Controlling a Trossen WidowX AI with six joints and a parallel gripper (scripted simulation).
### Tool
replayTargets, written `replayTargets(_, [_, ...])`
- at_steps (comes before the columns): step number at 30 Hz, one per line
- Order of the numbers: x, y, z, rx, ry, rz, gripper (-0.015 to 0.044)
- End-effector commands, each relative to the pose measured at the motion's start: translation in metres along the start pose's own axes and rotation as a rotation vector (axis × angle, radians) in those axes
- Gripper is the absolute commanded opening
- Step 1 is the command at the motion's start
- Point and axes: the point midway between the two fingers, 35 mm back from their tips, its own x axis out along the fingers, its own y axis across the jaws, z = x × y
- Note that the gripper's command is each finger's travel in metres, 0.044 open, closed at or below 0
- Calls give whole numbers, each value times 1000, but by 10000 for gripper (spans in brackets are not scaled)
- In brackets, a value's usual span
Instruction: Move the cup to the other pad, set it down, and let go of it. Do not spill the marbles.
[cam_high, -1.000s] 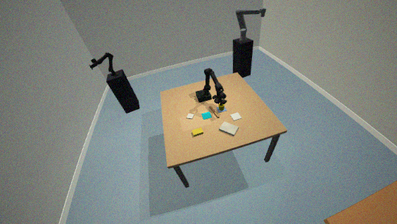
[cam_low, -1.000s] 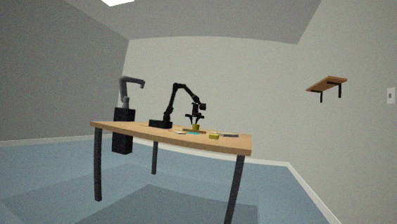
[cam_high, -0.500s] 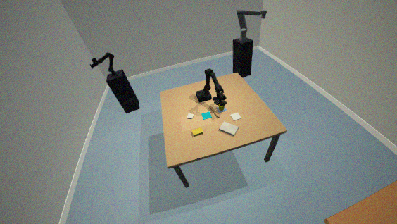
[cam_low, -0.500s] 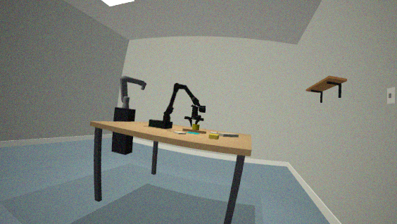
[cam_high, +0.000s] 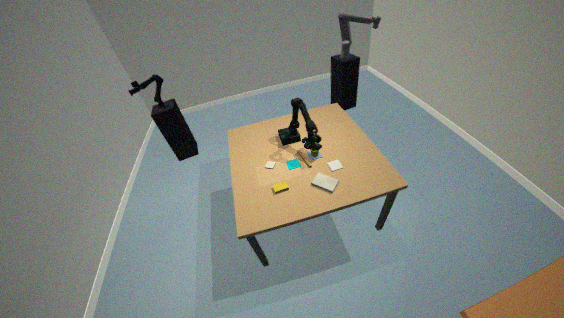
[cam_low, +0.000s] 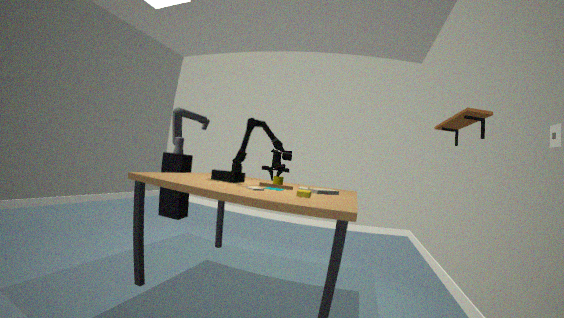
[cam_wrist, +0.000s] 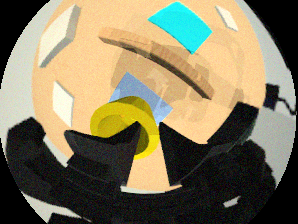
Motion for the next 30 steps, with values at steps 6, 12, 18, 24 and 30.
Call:
replayTargets(6, [0,0,0,0,0,1,67])
replayTargets(12, [0,0,0,0,0,1,27])
replayTargets(18, [-4,1,0,0,0,1,0])
replayTargets(24, [-26,1,1,3,2,0,0])
replayTargets(30, [-49,-1,1,5,4,-2,0])
